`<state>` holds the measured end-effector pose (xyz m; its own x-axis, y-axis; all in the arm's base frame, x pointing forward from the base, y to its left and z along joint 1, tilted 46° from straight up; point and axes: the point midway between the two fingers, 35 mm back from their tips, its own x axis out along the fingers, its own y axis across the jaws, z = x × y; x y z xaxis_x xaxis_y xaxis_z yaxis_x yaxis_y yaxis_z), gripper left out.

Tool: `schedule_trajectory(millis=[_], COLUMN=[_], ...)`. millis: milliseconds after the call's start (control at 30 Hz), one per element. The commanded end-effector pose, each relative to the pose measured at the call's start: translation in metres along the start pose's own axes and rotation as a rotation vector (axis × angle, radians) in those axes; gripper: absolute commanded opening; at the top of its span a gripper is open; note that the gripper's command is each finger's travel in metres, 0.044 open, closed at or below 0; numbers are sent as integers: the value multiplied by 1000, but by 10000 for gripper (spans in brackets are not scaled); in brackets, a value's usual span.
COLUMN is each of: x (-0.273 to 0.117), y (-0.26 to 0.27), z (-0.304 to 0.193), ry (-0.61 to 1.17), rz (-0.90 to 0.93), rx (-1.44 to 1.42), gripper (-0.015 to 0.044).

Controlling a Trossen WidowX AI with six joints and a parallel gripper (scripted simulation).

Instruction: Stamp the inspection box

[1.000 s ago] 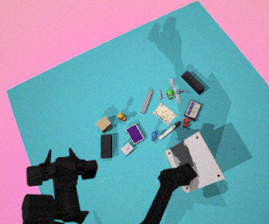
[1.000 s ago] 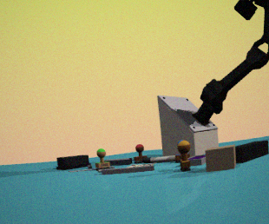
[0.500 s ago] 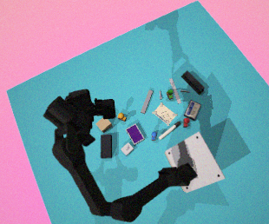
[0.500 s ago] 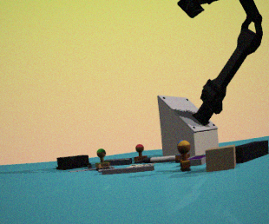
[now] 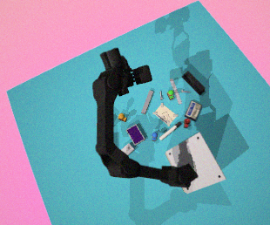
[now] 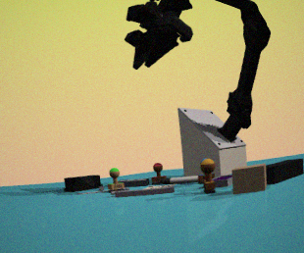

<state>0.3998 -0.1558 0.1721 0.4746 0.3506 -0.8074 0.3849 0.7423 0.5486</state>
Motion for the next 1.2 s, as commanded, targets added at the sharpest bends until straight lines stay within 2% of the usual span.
schedule_trajectory(millis=[0, 333, 467, 1167], x=[50, 150, 178, 196], y=[-42, -125, -156, -157], z=[-9, -56, -87, -92], ry=[125, 357, 414, 418], rz=[20, 168, 253, 262], rx=[-72, -215, -253, -257], gripper=[217, 217, 217, 217])
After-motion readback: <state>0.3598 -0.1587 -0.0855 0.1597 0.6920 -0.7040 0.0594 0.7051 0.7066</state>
